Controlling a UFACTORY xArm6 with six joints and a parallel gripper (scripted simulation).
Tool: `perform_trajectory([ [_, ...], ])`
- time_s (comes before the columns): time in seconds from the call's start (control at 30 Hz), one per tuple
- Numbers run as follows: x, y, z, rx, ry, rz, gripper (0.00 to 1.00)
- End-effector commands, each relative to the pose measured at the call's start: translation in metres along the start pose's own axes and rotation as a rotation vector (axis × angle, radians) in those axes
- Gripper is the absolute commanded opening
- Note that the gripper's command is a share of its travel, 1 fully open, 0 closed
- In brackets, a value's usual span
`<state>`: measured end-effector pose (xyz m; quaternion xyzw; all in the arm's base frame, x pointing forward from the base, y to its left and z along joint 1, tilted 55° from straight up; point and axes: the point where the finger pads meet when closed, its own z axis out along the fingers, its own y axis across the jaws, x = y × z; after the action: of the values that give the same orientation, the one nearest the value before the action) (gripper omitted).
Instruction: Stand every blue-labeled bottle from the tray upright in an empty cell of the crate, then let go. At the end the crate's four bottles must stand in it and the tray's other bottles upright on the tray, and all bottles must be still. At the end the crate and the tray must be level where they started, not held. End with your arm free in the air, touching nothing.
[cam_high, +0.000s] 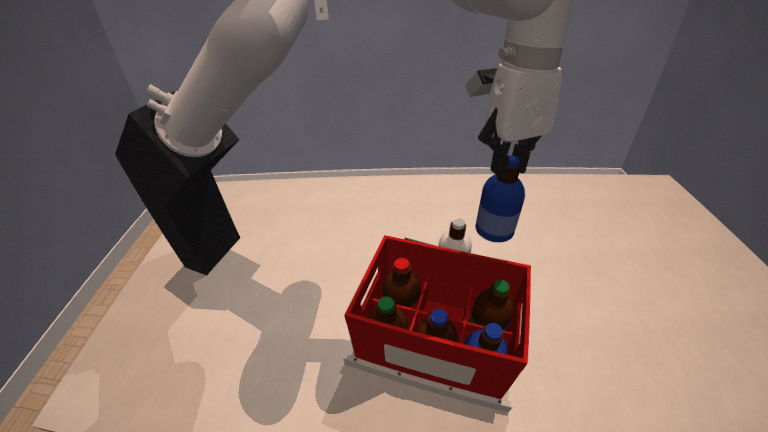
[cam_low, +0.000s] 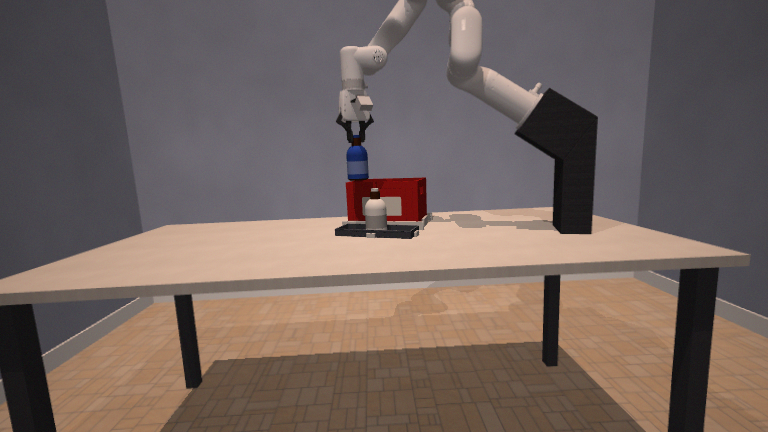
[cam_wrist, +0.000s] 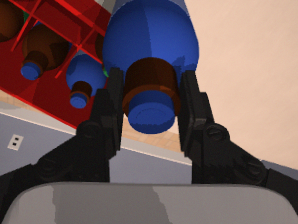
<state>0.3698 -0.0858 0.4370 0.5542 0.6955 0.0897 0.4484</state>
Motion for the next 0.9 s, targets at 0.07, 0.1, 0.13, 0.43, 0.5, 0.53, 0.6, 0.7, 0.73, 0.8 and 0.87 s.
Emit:
perform_trajectory([
  [0.07, -0.004, -0.007, -0.001, -0.005, 0.0, 0.0, 0.0],
  [0.1, -0.005, -0.01, -0.001, -0.005, 0.0, 0.0, 0.0],
  [0.13, -0.005, -0.012, -0.001, -0.005, 0.0, 0.0, 0.0],
  [0.43, -0.012, -0.032, -0.001, -0.005, 0.0, 0.0, 0.0],
  [0.5, -0.013, -0.034, -0.001, -0.005, 0.0, 0.0, 0.0],
  [0.53, -0.013, -0.034, -0.001, -0.005, 0.0, 0.0, 0.0],
  [0.6, -0.014, -0.039, -0.001, -0.005, 0.0, 0.0, 0.0],
  [0.7, -0.017, -0.046, -0.001, -0.005, 0.0, 0.0, 0.0],
  [0.73, -0.017, -0.048, -0.001, -0.005, 0.0, 0.0, 0.0],
  [0.8, -0.019, -0.053, -0.001, -0.005, 0.0, 0.0, 0.0],
  [0.87, -0.02, -0.057, -0.001, -0.005, 0.0, 0.0, 0.0],
])
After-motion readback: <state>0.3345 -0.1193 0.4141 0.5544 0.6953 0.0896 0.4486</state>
